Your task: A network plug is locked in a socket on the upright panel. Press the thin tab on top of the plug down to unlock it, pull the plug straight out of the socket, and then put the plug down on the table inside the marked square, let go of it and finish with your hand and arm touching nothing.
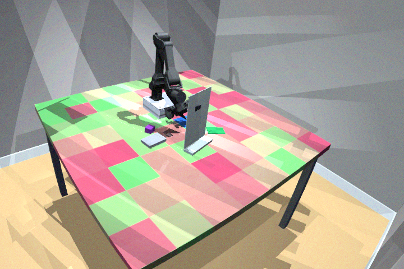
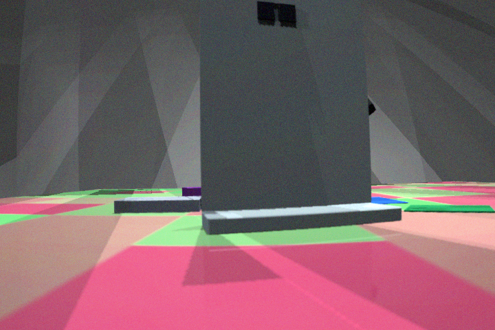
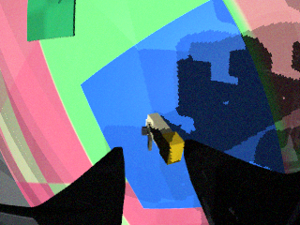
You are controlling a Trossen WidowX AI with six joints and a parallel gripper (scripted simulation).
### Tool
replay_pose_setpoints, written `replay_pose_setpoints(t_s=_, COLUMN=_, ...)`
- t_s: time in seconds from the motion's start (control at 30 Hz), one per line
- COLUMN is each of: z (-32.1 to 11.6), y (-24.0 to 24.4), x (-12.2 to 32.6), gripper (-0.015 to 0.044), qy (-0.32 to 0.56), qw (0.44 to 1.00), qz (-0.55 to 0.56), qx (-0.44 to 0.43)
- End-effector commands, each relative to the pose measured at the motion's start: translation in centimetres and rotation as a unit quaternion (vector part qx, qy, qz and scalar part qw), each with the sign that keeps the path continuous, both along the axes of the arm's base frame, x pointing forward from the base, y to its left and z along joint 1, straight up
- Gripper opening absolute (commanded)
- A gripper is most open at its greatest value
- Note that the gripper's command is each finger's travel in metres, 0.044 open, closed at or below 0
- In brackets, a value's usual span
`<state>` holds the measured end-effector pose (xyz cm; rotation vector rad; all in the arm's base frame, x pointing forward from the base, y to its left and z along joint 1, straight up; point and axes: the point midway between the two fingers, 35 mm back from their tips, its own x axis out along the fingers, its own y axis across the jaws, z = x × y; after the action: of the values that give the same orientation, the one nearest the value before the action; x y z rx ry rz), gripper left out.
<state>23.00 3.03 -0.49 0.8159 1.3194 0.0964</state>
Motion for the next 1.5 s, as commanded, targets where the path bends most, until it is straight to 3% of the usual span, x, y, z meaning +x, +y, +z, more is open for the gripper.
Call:
replay_pose_setpoints(t_s=0.0, z=0.5, y=-0.3, x=-0.2, gripper=0.0156, qy=-0.001, qw=1.0, qz=0.001, qx=0.001)
replay_pose_setpoints(t_s=1.47, z=7.5, y=-1.2, x=-0.4, gripper=0.0156, qy=-0.001, qw=1.0, qz=0.002, qx=0.001)
